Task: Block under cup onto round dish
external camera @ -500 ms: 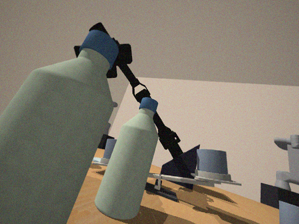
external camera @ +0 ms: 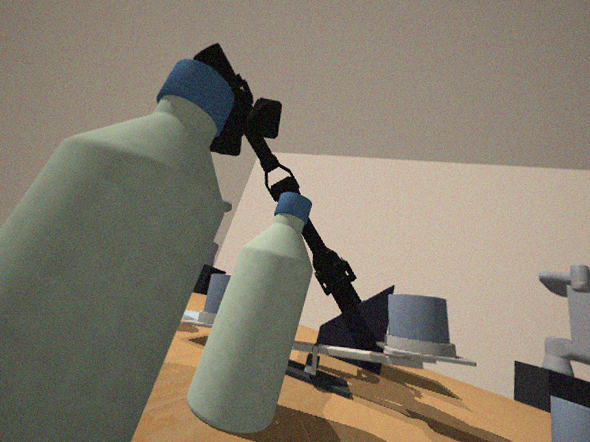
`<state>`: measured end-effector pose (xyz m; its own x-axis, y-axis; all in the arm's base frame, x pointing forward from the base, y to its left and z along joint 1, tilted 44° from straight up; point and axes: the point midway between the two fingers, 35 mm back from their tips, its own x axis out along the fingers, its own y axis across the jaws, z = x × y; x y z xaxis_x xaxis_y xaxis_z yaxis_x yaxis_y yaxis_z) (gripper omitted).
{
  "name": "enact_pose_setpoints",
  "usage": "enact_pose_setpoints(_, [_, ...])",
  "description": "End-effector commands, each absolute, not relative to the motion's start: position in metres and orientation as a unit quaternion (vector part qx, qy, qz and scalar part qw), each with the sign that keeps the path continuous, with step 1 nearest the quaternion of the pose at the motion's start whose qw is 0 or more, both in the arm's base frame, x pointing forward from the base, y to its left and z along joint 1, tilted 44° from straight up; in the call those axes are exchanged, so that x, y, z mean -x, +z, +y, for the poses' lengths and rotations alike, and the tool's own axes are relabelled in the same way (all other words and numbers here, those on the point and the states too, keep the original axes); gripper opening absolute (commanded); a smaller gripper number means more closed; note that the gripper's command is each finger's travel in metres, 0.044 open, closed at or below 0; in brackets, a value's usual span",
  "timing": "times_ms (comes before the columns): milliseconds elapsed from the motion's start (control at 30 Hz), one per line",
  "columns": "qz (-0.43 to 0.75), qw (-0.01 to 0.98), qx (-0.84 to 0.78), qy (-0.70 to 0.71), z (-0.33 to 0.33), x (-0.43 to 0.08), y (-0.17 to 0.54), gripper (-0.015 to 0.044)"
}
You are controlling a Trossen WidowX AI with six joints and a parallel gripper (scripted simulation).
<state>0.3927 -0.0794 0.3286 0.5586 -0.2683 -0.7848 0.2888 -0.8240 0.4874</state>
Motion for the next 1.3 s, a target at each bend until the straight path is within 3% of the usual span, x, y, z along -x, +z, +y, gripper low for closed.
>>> enact_pose_setpoints(0, [0.04, 0.353, -0.804, -0.477, -0.062, -0.386, 0.319, 0.044])
enact_pose_setpoints(1267, [0.307, 0.741, -0.409, -0.436, 0.038, -0.305, 0.229, 0.044])
